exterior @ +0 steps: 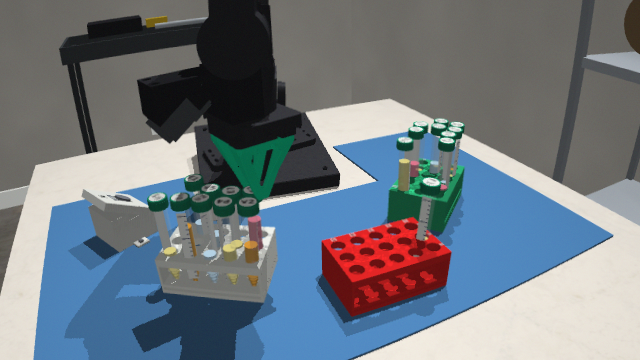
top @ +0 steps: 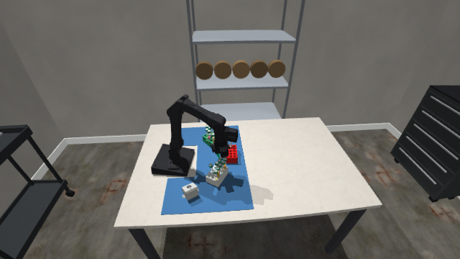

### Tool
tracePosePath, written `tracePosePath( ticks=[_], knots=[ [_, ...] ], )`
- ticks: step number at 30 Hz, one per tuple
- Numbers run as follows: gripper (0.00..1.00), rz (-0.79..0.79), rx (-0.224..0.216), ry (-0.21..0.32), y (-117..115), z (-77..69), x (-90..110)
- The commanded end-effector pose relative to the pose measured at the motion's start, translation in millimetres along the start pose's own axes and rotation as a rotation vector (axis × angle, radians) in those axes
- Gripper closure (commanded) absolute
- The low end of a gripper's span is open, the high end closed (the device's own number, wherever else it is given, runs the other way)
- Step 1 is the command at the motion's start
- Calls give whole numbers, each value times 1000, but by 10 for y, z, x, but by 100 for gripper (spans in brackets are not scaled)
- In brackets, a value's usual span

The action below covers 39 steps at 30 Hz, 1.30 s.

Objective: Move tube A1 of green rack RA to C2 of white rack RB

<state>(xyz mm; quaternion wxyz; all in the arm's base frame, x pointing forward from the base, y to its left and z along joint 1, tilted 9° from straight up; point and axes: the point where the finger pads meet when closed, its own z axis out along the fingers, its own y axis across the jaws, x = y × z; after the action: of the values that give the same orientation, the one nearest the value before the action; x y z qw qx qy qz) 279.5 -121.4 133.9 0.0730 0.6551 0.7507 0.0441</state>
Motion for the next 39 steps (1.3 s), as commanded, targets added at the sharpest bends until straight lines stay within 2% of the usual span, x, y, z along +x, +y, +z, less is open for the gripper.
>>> tracePosePath(
  ticks=[1,11,12,21,22,39],
  knots=[
    [100,2,3,-14,-13,-22,-26],
    [100,2,3,-14,-13,-19,-26],
    [76,2,3,-14,-13,-19,-26],
    [76,2,3,-14,-13,-19,-26],
    [70,2,3,-14,-13,-19,-26],
    [70,2,3,-14,-13,-19,-26]
  ],
)
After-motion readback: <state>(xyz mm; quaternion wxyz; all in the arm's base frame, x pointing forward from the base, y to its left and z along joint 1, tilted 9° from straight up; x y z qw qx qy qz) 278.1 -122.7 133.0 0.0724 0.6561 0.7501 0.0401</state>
